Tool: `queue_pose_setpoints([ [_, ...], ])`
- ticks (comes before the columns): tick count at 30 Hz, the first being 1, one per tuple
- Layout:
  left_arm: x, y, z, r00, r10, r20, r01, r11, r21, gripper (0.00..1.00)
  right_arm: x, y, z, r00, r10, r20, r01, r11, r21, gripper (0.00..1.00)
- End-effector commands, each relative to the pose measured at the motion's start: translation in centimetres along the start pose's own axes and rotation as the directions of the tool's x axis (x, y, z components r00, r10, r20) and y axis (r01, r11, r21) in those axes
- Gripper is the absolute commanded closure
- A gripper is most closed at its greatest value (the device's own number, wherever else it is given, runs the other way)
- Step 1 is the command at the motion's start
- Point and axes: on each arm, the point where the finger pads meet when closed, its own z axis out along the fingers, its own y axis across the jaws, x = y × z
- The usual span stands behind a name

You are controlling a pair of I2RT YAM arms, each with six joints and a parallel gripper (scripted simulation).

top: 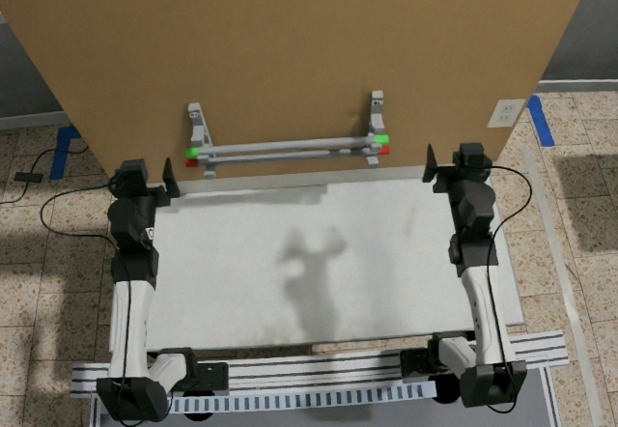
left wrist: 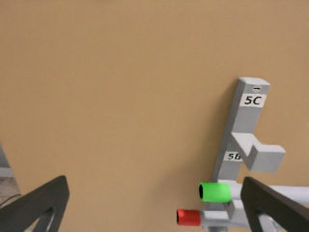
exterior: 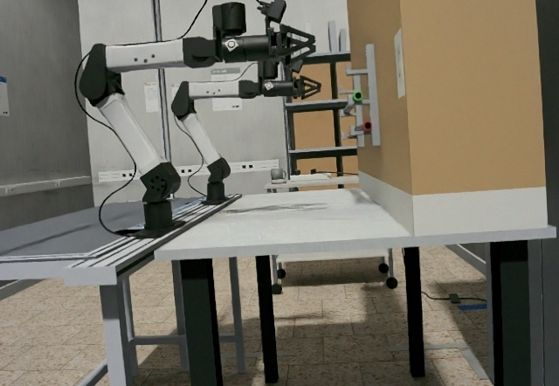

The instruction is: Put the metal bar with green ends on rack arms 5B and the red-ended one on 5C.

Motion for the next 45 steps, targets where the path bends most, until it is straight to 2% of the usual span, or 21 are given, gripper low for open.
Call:
queue_pose_setpoints([
  [1,-0.6,-0.1,-0.2,1.000,0.002,0.016,-0.002,1.000,0.004,0.00,-0.8,0.1,-0.2,1.000,-0.001,0.021,0.001,1.000,-0.003,0.00],
  [17,-0.6,-0.1,-0.2,1.000,0.002,0.016,-0.002,1.000,0.004,0.00,-0.8,0.1,-0.2,1.000,-0.001,0.021,0.001,1.000,-0.003,0.00],
  [18,0.1,-0.1,-0.1,1.000,0.012,0.000,-0.012,1.000,0.000,0.00,0.1,0.2,-0.1,1.000,-0.012,0.000,0.012,1.000,0.000,0.00],
  [34,0.9,-1.9,-1.0,0.983,0.186,0.005,-0.186,0.983,-0.004,0.00,1.0,2.5,-0.8,0.983,-0.183,0.003,0.183,0.983,0.001,0.00],
  [45,1.6,-3.3,-1.7,0.945,0.326,0.009,-0.326,0.945,-0.009,0.00,1.7,4.3,-1.4,0.947,-0.321,0.005,0.321,0.947,0.002,0.00],
])
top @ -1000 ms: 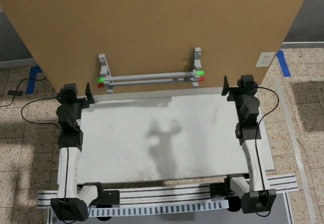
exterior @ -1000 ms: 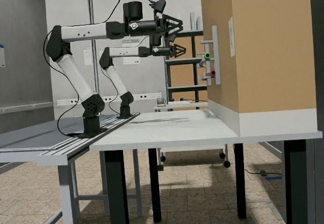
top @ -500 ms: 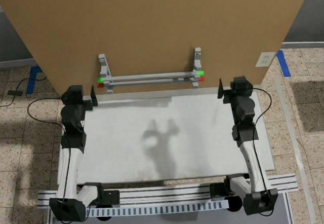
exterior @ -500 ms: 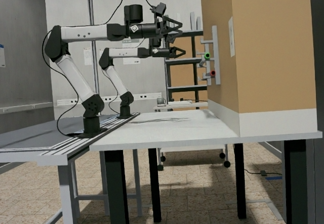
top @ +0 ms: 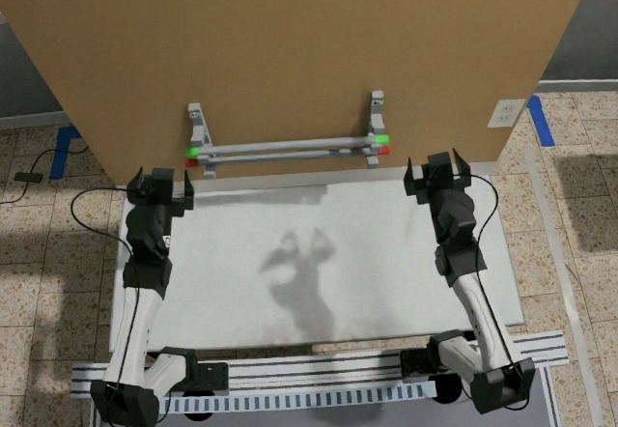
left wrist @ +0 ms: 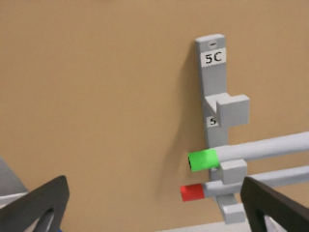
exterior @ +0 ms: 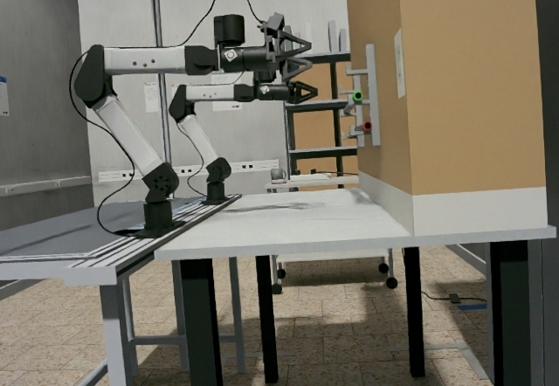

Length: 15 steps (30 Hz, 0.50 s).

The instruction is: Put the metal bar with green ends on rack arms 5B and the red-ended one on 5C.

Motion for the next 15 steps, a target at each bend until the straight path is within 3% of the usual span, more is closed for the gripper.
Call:
queue_pose_setpoints([
  [1,-0.5,-0.2,-0.6,0.997,0.072,0.025,-0.071,0.997,-0.025,0.00,0.0,0.3,-0.5,0.997,-0.072,0.008,0.071,0.997,0.024,0.00],
  [15,-0.1,-1.9,-1.4,0.972,0.234,0.026,-0.233,0.972,-0.033,0.00,0.2,2.5,-1.1,0.973,-0.230,0.007,0.230,0.973,0.026,0.00],
])
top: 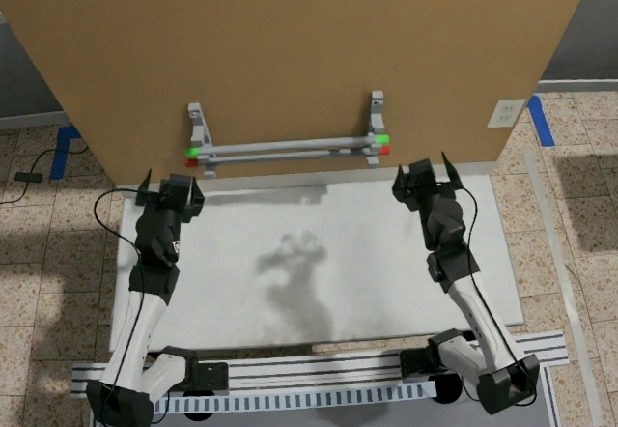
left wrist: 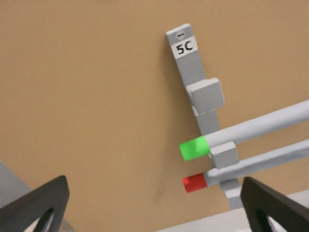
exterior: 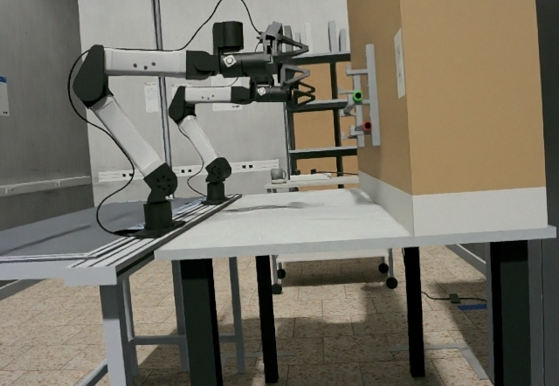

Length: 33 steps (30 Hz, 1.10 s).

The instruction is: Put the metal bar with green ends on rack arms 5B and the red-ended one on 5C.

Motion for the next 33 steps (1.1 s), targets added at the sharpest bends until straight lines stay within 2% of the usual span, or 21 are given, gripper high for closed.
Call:
queue_pose_setpoints([
  [1,-0.4,-0.1,-0.6,0.997,0.071,0.020,-0.071,0.997,-0.028,0.00,0.0,0.3,-0.5,0.997,-0.072,0.005,0.072,0.997,0.025,0.00],
  [14,-0.4,-1.6,-1.3,0.975,0.223,0.020,-0.223,0.974,-0.035,0.00,-0.1,2.3,-1.0,0.975,-0.221,0.003,0.221,0.975,0.026,0.00],
  [25,-0.4,-2.9,-1.9,0.938,0.345,0.019,-0.345,0.938,-0.040,0.00,-0.2,3.9,-1.5,0.940,-0.341,0.002,0.341,0.940,0.027,0.00],
  [33,-0.4,-4.1,-2.4,0.893,0.449,0.018,-0.448,0.893,-0.044,0.00,-0.3,5.3,-1.9,0.897,-0.442,0.000,0.442,0.897,0.027,0.00],
])
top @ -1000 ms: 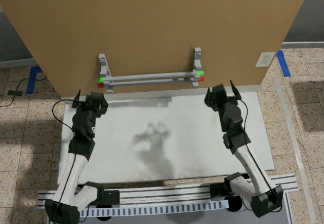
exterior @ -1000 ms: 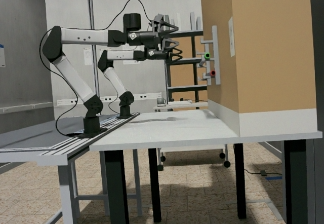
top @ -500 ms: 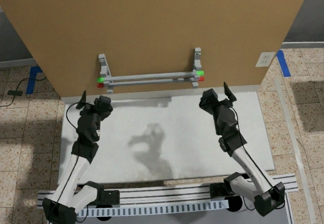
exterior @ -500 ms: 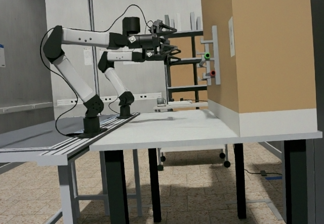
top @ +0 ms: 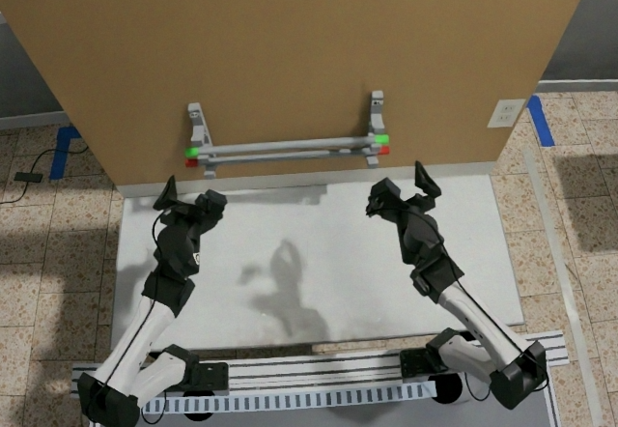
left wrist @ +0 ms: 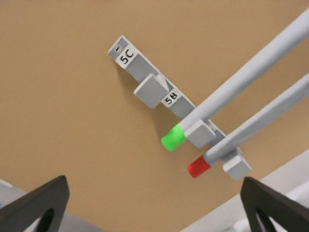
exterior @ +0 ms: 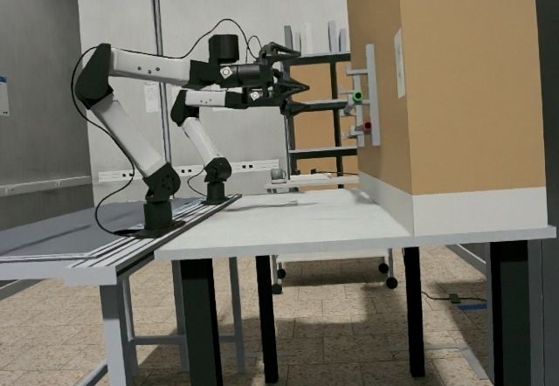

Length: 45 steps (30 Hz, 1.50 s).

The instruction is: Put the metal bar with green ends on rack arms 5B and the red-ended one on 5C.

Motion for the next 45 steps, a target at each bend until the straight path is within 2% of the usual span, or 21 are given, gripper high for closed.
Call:
queue_pose_setpoints([
  [1,-0.3,0.1,-0.5,0.998,0.068,0.006,-0.067,0.997,-0.032,0.00,0.0,0.6,-0.2,0.997,-0.075,-0.010,0.076,0.997,0.016,0.00],
  [11,-0.8,-1.0,-1.1,0.984,0.179,0.006,-0.179,0.983,-0.035,0.00,-0.6,1.9,-0.6,0.983,-0.185,-0.010,0.185,0.983,0.015,0.00],
  [26,-1.5,-2.7,-1.9,0.936,0.352,0.005,-0.352,0.935,-0.040,0.00,-1.6,4.0,-1.3,0.935,-0.354,-0.009,0.354,0.935,0.014,0.00],
  [45,-2.5,-4.9,-3.0,0.834,0.551,0.002,-0.550,0.834,-0.045,0.00,-3.0,6.7,-2.2,0.836,-0.549,-0.009,0.549,0.836,0.012,0.00],
])
